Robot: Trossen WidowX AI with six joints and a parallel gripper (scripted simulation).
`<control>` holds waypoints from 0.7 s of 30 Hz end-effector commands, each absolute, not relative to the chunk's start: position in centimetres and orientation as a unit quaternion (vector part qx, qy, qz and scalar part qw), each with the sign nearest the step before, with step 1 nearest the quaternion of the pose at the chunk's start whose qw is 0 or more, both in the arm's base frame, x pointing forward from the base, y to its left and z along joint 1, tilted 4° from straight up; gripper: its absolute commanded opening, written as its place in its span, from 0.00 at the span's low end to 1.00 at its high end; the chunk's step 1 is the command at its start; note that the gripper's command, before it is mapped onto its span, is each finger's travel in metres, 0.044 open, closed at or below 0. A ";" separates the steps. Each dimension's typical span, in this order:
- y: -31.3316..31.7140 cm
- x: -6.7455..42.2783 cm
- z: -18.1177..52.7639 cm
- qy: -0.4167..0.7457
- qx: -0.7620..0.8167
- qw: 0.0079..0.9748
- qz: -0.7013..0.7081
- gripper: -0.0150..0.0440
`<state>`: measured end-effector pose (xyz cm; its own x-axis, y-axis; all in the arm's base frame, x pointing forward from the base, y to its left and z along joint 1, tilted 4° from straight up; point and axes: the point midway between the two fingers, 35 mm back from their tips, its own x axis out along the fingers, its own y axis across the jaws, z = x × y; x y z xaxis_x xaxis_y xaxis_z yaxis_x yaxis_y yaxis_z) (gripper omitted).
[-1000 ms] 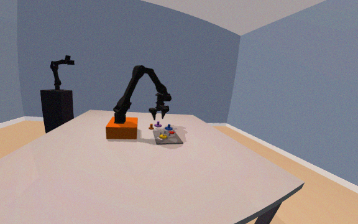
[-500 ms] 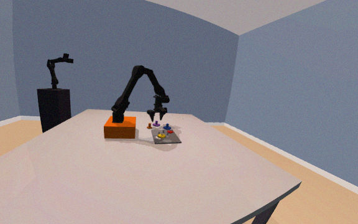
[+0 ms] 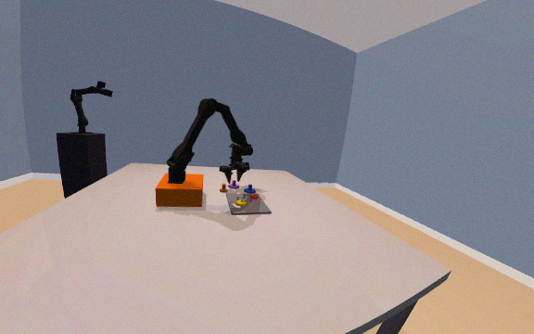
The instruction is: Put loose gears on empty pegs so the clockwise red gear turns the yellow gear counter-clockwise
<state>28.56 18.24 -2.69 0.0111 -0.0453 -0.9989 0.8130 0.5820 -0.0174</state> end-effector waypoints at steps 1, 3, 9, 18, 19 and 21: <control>18.2 28.6 -2.7 0.615 0.312 0.641 -0.337 0.64; 18.2 28.6 -2.7 0.615 0.312 0.641 -0.337 0.56; 18.2 28.6 -2.7 0.615 0.312 0.641 -0.337 0.32; 18.2 28.6 -2.7 0.615 0.312 0.641 -0.337 0.25; 18.2 28.7 -2.5 0.615 0.312 0.641 -0.337 0.25; 18.4 28.7 -2.0 0.615 0.312 0.641 -0.337 0.25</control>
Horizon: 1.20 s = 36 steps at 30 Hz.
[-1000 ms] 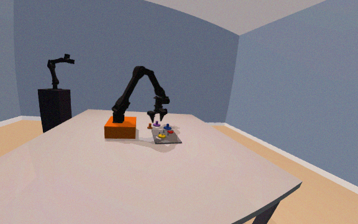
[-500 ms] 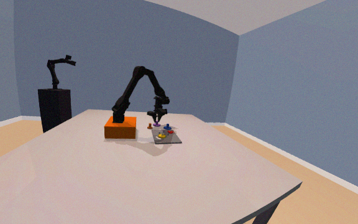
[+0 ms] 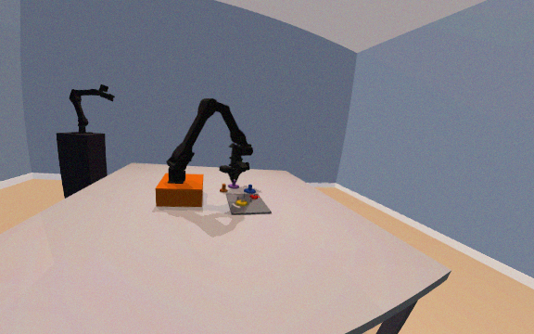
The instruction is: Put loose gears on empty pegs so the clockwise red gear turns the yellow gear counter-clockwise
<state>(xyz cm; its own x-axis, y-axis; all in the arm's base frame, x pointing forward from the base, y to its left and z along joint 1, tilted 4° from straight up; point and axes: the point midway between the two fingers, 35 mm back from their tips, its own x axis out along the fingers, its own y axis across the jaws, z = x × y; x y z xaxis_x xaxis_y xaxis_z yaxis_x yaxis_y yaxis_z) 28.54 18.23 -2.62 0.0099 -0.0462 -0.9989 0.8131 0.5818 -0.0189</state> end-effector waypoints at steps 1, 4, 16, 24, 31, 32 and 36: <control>18.4 28.8 -1.7 0.615 0.312 0.641 -0.337 0.25; 18.6 28.8 -0.9 0.615 0.312 0.641 -0.337 0.25; 19.3 29.0 2.7 0.615 0.312 0.641 -0.337 0.25; 19.6 28.8 5.2 0.616 0.312 0.640 -0.337 0.25; 19.8 28.5 7.4 0.616 0.312 0.640 -0.337 0.25; 19.8 28.5 7.7 0.616 0.312 0.640 -0.337 0.25; 19.8 28.3 9.0 0.616 0.312 0.640 -0.337 0.25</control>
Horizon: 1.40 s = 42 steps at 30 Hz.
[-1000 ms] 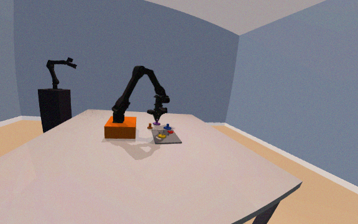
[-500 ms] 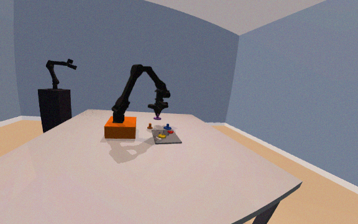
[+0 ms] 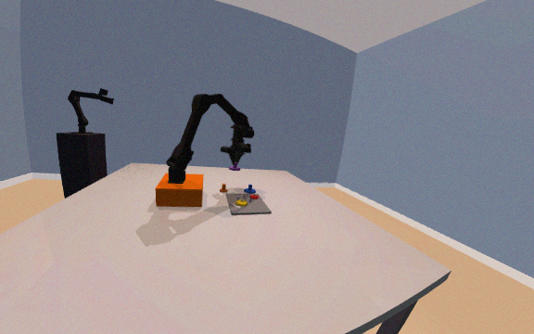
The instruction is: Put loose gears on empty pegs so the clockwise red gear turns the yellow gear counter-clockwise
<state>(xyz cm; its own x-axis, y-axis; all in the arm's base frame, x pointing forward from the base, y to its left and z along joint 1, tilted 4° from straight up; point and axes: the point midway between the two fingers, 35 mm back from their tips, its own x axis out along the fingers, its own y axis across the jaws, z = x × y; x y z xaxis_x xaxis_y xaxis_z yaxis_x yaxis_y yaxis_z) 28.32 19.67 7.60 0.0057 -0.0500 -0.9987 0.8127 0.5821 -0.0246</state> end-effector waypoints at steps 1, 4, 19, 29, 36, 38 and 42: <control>19.8 28.2 9.3 0.616 0.312 0.640 -0.337 0.25; 19.8 28.0 10.2 0.616 0.312 0.640 -0.337 0.25; 18.3 28.5 11.0 0.615 0.312 0.641 -0.336 0.25; 16.1 29.6 10.0 0.615 0.312 0.641 -0.337 0.25; 14.4 30.3 9.3 0.614 0.312 0.642 -0.337 0.25; 13.9 30.5 9.1 0.614 0.312 0.642 -0.337 0.25; 13.0 30.8 8.7 0.614 0.312 0.642 -0.337 0.25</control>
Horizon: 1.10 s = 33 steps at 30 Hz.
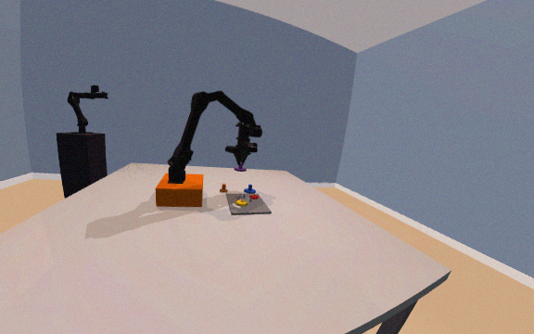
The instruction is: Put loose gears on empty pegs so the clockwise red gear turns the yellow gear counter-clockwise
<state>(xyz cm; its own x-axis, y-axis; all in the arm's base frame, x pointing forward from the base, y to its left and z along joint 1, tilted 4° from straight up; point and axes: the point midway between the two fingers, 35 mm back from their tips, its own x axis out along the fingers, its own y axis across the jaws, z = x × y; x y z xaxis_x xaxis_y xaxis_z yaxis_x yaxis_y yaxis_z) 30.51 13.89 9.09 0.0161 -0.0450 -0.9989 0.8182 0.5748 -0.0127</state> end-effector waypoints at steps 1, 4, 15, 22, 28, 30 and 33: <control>12.7 30.9 8.6 0.614 0.312 0.642 -0.337 0.25; 12.0 31.1 8.3 0.614 0.312 0.642 -0.337 0.25; 9.2 31.6 7.2 0.613 0.311 0.641 -0.341 0.25; 7.5 31.8 6.5 0.613 0.310 0.641 -0.341 0.25; 6.0 31.9 5.9 0.613 0.310 0.642 -0.341 0.25; 5.5 31.9 5.7 0.613 0.310 0.642 -0.341 0.25; 4.8 31.9 5.4 0.613 0.309 0.642 -0.341 0.25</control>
<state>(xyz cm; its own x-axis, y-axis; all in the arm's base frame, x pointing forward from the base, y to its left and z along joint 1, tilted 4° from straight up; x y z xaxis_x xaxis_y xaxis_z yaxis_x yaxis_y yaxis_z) 31.90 5.73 5.81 0.0155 -0.0540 -0.9984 0.8200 0.5720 -0.0182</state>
